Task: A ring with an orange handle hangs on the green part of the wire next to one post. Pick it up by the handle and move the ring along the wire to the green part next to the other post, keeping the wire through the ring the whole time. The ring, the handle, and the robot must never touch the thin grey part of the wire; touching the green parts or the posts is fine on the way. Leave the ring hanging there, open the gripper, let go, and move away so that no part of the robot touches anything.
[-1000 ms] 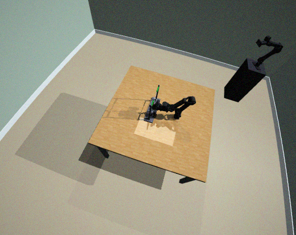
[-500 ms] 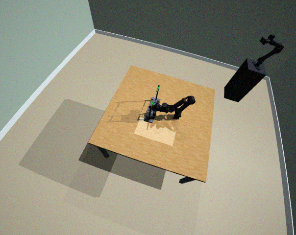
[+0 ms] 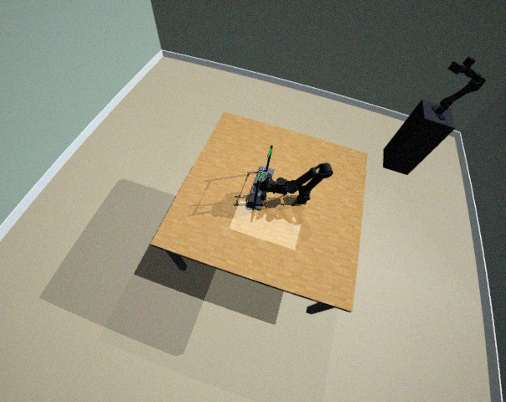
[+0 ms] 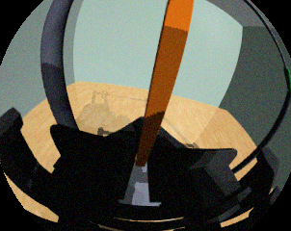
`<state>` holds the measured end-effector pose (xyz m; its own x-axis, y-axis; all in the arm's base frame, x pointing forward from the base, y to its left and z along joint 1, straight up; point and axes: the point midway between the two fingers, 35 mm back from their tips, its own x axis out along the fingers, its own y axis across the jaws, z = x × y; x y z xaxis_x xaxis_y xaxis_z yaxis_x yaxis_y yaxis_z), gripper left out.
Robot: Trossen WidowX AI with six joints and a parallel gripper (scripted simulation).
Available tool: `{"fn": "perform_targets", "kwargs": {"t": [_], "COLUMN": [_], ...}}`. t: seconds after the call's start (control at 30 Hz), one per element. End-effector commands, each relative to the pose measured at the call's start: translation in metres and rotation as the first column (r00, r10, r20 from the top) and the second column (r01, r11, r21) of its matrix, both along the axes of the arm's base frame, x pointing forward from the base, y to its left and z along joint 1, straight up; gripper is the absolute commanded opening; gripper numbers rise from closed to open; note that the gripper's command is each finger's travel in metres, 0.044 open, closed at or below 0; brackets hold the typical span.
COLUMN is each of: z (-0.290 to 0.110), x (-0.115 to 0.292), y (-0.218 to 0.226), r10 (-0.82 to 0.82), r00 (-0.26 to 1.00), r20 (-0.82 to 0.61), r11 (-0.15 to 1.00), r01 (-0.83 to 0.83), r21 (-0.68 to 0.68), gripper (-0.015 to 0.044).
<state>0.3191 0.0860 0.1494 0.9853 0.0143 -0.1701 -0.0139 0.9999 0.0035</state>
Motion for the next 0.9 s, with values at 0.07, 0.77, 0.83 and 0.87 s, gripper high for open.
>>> {"fn": "perform_targets", "kwargs": {"t": [0.07, 0.77, 0.83, 0.87], "z": [-0.004, -0.021, -0.021, -0.021], "x": [0.001, 0.001, 0.001, 0.001], "y": [0.001, 0.002, 0.002, 0.002], "r10": [-0.007, -0.007, -0.007, -0.007], "r00": [1.0, 1.0, 1.0, 1.0], "r20": [-0.002, -0.003, -0.003, -0.003], "r11": [1.0, 1.0, 1.0, 1.0], "r01": [0.007, 0.007, 0.007, 0.007], "r21": [0.003, 0.003, 0.003, 0.003], "gripper": [-0.015, -0.015, -0.015, -0.015]}}
